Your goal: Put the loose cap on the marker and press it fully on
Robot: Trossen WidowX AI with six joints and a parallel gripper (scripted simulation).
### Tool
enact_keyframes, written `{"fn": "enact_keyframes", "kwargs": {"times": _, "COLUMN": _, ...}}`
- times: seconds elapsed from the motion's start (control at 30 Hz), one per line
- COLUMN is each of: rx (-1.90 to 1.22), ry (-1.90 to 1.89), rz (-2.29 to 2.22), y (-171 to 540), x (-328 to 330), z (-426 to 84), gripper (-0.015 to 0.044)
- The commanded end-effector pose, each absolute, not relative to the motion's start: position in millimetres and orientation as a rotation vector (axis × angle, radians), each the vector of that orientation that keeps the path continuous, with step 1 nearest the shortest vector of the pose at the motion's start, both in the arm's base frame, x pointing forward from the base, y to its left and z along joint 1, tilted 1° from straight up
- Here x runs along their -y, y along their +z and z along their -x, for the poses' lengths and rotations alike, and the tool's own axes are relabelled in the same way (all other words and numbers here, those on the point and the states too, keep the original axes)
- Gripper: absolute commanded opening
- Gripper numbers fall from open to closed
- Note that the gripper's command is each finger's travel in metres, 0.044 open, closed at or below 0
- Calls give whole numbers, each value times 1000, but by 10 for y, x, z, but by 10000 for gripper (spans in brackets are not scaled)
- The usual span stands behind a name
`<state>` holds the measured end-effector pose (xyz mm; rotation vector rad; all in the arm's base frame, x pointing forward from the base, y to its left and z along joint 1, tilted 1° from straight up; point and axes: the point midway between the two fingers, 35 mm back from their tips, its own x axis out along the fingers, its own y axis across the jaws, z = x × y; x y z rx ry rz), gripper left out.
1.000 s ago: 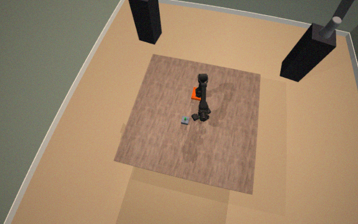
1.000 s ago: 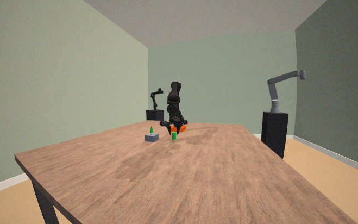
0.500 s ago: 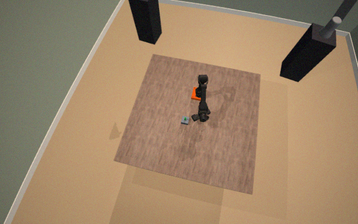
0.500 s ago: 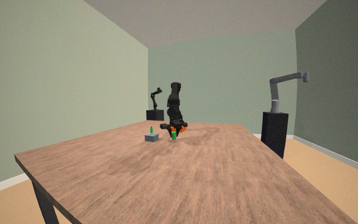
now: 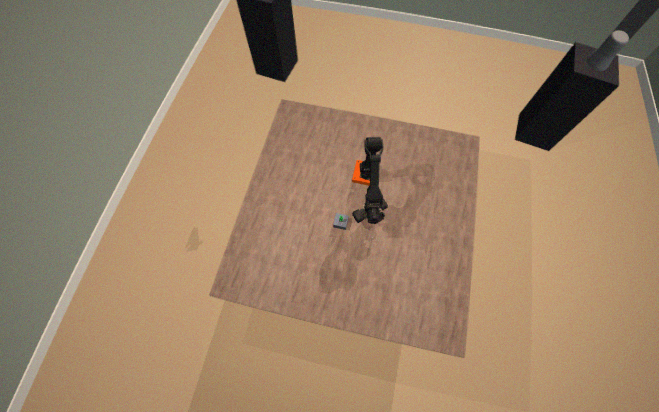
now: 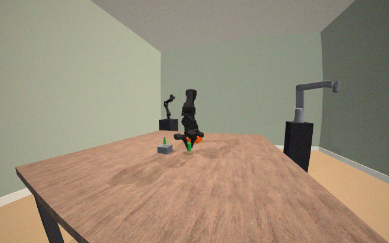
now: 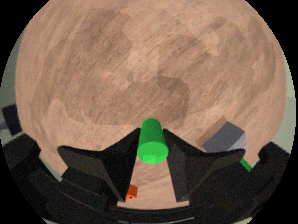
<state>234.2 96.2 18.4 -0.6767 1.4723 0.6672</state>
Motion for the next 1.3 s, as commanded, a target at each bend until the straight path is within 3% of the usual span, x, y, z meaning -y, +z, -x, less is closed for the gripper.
{"fn": "enact_keyframes", "kwargs": {"times": 0.0, "rx": -1461, "ry": 663, "rz": 679, "y": 290, "x": -975, "z": -2380, "gripper": 0}}
{"fn": "enact_keyframes", "kwargs": {"times": 0.63, "rx": -1460, "ry": 663, "rz": 679, "y": 756, "x": -977, "z": -2373, "gripper": 0}}
{"fn": "enact_keyframes", "kwargs": {"times": 1.27, "rx": -1458, "ry": 659, "rz": 682, "y": 1008, "x": -545, "z": -2810, "gripper": 0}}
